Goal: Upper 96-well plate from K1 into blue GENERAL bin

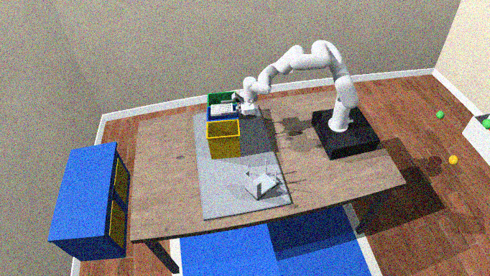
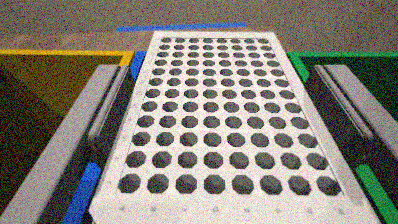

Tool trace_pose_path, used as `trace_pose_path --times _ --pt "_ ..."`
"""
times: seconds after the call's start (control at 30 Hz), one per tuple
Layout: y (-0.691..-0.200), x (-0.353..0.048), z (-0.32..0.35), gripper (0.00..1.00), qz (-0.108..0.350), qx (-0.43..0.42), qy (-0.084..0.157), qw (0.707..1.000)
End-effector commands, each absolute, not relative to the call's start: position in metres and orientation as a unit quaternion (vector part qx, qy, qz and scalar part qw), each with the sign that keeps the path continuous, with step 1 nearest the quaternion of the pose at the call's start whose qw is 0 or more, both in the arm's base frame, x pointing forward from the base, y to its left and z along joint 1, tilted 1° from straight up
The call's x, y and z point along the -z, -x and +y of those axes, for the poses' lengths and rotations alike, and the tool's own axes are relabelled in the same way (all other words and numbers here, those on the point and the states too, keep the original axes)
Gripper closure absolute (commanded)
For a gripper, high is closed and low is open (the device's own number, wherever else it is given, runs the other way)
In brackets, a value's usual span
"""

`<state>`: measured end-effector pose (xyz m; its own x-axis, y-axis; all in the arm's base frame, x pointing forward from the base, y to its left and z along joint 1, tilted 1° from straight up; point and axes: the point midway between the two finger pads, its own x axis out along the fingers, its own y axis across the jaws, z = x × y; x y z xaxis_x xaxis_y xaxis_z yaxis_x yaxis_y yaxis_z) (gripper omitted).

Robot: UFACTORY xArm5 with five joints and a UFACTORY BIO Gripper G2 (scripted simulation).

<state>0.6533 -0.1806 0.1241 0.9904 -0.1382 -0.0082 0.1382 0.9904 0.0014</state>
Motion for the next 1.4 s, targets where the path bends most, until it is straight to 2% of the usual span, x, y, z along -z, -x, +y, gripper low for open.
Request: trace_pose_path --times 0.0,0.57,1.23,1.27,1.37 --pt "-0.654 -0.119 -0.181 1.0 0.002 0.069 -0.004 0.998" --pt "-0.654 -0.095 -0.18 1.0 0.002 0.069 -0.004 0.998" --pt "-0.654 -0.095 -0.18 1.0 0.002 0.069 -0.004 0.998" --pt "-0.654 -0.095 -0.18 0.82 0.002 0.069 -0.004 0.998" --pt "-0.654 -0.095 -0.18 0.82 0.002 0.069 -0.004 0.998"
